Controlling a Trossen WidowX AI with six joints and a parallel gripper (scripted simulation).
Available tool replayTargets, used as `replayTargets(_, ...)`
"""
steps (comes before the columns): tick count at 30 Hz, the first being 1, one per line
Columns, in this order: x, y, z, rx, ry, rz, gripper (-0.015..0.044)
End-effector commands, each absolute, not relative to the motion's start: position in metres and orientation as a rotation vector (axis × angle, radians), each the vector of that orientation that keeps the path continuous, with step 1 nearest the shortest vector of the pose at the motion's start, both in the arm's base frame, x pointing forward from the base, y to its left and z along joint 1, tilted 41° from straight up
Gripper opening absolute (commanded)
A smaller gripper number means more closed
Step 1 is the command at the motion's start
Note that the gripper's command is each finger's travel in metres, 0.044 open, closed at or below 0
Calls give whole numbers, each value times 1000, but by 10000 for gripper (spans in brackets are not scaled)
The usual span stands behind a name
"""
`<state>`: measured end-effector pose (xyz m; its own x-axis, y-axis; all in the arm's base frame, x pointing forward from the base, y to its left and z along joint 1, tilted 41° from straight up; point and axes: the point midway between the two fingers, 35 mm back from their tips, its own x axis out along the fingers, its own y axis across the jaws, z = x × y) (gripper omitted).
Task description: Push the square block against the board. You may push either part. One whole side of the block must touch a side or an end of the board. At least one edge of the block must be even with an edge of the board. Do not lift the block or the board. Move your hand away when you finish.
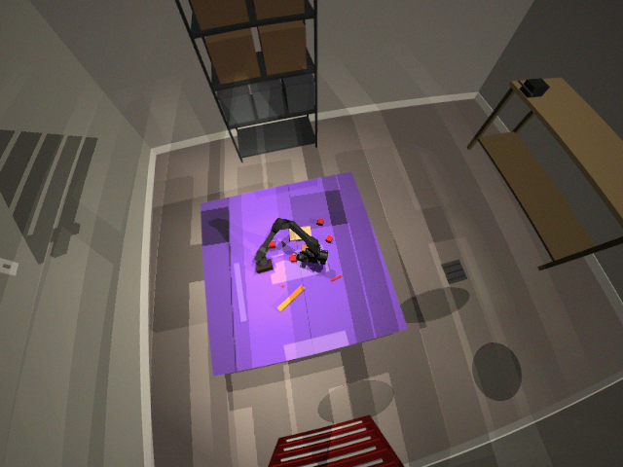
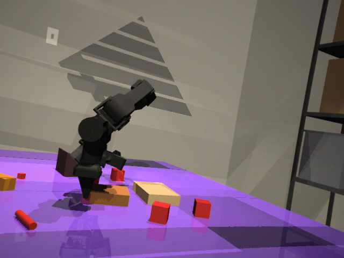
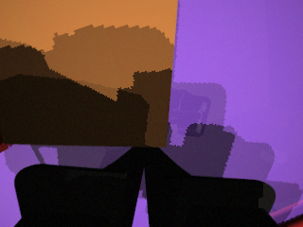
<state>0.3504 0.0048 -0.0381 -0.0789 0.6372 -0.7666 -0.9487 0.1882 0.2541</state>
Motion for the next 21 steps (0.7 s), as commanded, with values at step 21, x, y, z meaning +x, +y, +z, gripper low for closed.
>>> replayTargets(21, 355, 22, -28, -424, 932, 1390, 0)
